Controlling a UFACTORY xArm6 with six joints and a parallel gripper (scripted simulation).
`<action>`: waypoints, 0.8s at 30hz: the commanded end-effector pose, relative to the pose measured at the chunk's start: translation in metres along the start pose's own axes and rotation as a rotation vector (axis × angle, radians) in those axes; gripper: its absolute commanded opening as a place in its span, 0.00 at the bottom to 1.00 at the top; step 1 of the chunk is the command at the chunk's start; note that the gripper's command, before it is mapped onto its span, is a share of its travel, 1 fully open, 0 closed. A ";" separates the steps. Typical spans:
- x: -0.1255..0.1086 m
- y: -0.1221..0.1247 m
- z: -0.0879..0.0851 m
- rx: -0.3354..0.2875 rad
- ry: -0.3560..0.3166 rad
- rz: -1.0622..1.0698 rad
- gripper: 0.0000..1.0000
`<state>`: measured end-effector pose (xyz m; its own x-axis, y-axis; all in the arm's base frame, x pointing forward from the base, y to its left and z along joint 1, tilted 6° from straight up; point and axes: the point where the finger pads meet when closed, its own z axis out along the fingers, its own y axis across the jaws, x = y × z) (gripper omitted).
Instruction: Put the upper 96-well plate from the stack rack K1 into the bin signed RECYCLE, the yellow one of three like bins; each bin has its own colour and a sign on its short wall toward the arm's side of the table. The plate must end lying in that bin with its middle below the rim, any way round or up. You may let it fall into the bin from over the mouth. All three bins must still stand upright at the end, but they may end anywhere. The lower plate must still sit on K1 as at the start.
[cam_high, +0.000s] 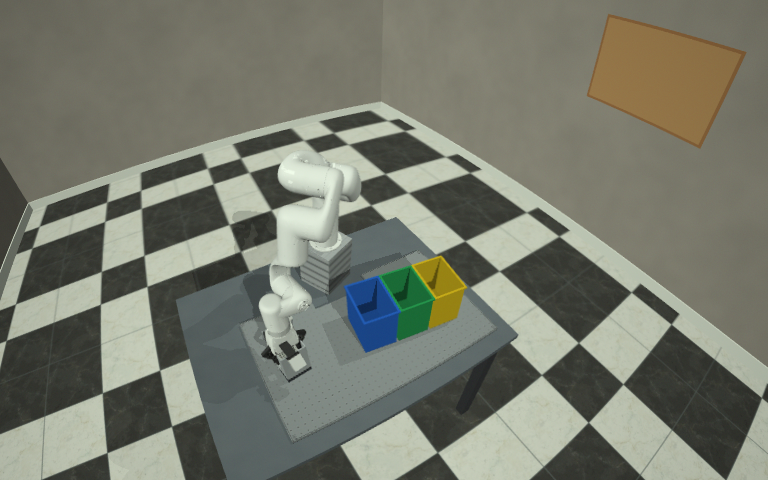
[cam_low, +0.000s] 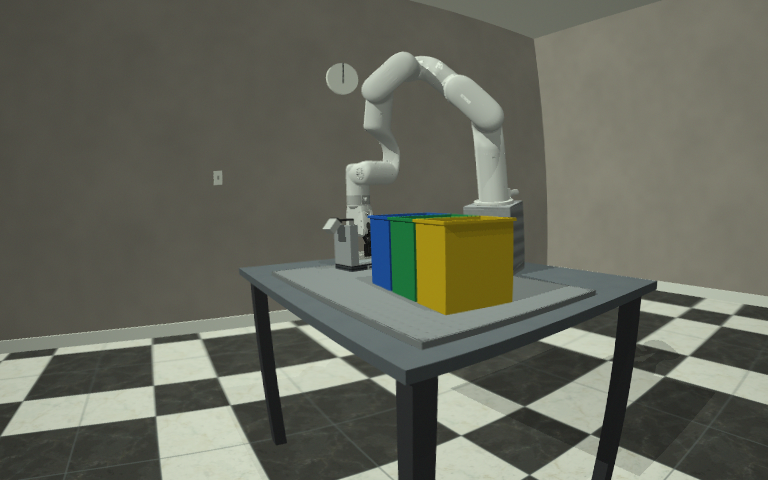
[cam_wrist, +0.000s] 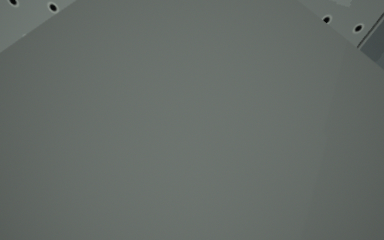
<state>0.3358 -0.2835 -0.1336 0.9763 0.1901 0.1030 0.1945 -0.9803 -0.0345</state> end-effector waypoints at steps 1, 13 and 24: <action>0.001 0.001 -0.001 -0.003 0.002 0.000 1.00; 0.001 0.001 -0.001 -0.003 0.002 0.000 0.00; 0.001 0.001 -0.001 -0.003 0.002 0.000 0.00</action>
<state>0.3357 -0.2835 -0.1332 0.9763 0.1901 0.1034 0.1946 -0.9803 -0.0344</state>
